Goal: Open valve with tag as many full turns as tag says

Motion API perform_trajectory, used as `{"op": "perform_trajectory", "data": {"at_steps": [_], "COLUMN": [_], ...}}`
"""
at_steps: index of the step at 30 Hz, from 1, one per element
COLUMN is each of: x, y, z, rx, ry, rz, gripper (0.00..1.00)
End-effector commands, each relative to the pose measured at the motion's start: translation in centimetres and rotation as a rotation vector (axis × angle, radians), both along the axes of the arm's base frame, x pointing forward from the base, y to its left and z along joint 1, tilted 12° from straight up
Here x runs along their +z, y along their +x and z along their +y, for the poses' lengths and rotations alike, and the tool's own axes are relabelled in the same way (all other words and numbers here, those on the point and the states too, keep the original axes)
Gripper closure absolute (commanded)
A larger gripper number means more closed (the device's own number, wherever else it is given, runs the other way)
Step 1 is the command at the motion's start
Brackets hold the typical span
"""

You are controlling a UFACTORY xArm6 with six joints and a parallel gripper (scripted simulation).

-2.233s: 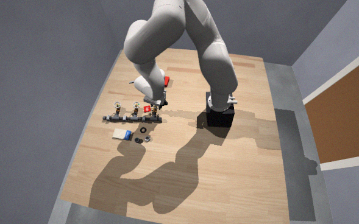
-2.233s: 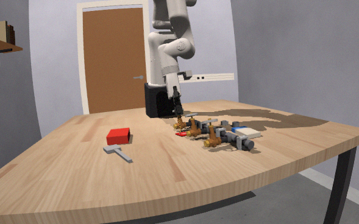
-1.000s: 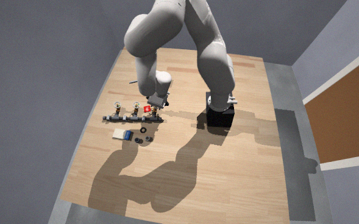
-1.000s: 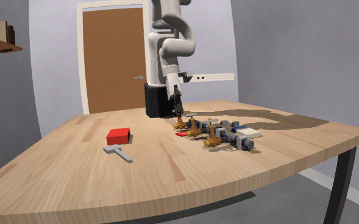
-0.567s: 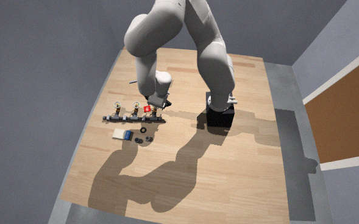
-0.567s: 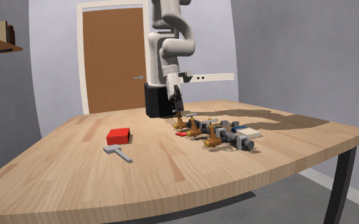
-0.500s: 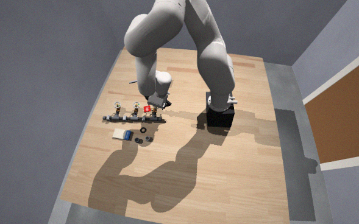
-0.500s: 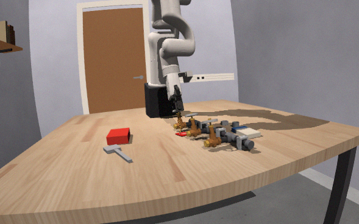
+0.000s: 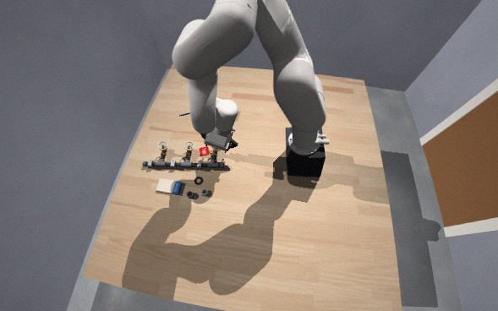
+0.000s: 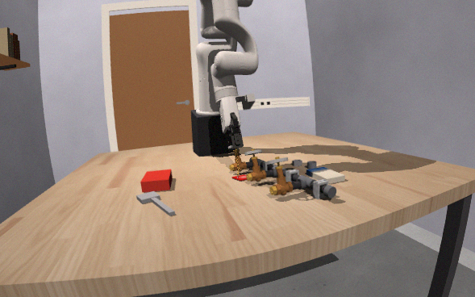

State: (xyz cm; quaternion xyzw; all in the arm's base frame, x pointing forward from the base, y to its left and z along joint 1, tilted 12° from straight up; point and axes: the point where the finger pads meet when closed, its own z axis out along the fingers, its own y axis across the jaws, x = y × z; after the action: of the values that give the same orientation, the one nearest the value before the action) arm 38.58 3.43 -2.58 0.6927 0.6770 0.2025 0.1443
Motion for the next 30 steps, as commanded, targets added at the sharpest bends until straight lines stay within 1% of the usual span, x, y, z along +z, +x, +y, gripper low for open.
{"op": "perform_trajectory", "data": {"at_steps": [1,9,12,16,24,26,27,30], "x": [0.07,0.07,0.07,0.07,0.07,0.07,0.07,0.07], "y": [0.07,0.07,0.07,0.07,0.07,0.07,0.07,0.07], "z": [0.01,0.01,0.01,0.01,0.01,0.01,0.01,0.01], "rx": [-0.005,-0.071,-0.144,-0.290,-0.680,-0.680,-0.798,-0.908], "ry": [0.003,0.039,0.079,0.158,0.364,0.364,0.434,0.479], "rz": [-0.001,0.004,0.011,0.023,0.054,0.054,0.066,0.069], "gripper": [0.00,0.00,0.00,0.00,0.00,0.00,0.00,0.00]}}
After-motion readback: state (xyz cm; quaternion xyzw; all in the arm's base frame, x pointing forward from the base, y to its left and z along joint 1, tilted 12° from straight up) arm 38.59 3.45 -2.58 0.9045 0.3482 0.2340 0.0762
